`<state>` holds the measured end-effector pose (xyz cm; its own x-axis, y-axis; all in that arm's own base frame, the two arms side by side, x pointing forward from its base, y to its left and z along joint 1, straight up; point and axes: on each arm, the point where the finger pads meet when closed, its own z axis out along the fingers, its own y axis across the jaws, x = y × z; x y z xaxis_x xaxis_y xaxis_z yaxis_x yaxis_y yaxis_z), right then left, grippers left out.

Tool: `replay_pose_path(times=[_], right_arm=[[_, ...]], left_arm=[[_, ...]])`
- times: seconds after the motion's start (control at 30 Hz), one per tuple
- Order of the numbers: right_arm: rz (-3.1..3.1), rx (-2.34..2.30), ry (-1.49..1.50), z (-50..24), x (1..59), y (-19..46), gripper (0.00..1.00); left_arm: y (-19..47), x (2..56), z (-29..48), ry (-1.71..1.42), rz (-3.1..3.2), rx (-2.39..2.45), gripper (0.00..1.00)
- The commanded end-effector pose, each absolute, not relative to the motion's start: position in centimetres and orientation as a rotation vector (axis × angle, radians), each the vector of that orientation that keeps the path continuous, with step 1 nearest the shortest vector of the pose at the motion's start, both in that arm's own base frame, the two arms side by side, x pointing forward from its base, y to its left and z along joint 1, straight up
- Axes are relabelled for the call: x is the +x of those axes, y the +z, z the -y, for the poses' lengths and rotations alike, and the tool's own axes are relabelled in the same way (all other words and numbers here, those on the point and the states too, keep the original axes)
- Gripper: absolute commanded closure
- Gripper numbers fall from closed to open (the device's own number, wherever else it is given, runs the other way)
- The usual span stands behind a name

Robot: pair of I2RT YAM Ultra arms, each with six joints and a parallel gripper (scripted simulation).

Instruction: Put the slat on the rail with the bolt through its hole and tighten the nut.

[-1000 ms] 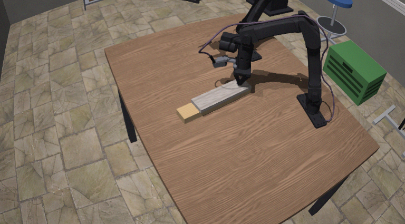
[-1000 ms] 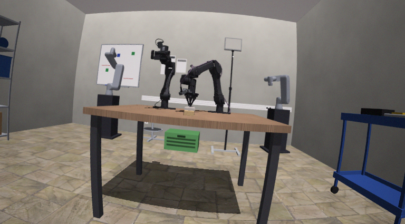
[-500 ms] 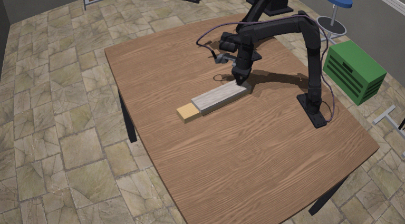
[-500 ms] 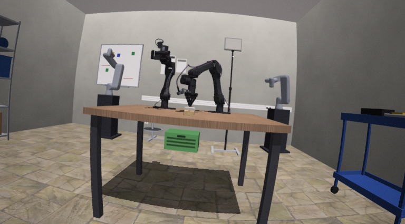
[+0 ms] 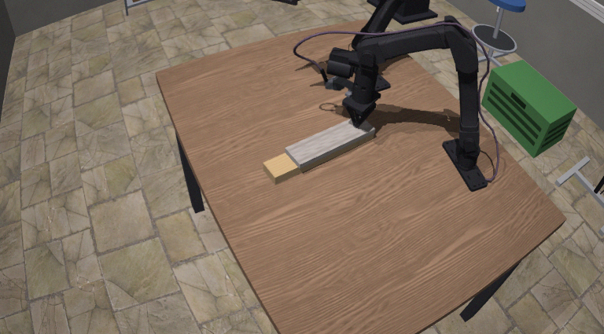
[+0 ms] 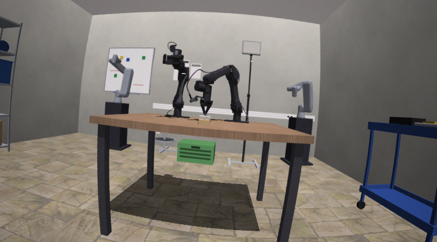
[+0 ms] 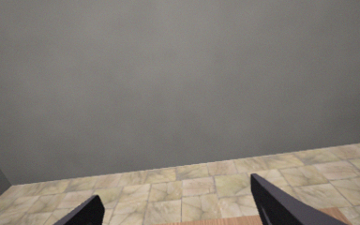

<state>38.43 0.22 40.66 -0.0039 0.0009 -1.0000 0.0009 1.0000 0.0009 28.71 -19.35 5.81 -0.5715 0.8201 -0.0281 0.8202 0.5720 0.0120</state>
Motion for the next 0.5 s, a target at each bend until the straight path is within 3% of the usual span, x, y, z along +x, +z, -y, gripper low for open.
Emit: replay_pose_path(times=[0.0, 0.47], right_arm=[[-1.558, 0.000, 0.000, -0.10, 38.06, 41.19, 0.00], [-1.558, 0.000, 0.000, -0.10, 38.06, 41.19, 0.00]], left_arm=[[4.66, 28.11, 19.24, -0.002, -2.704, 1.572, 0.88], [4.66, 28.11, 19.24, 0.001, -2.459, 1.933, 0.88]])
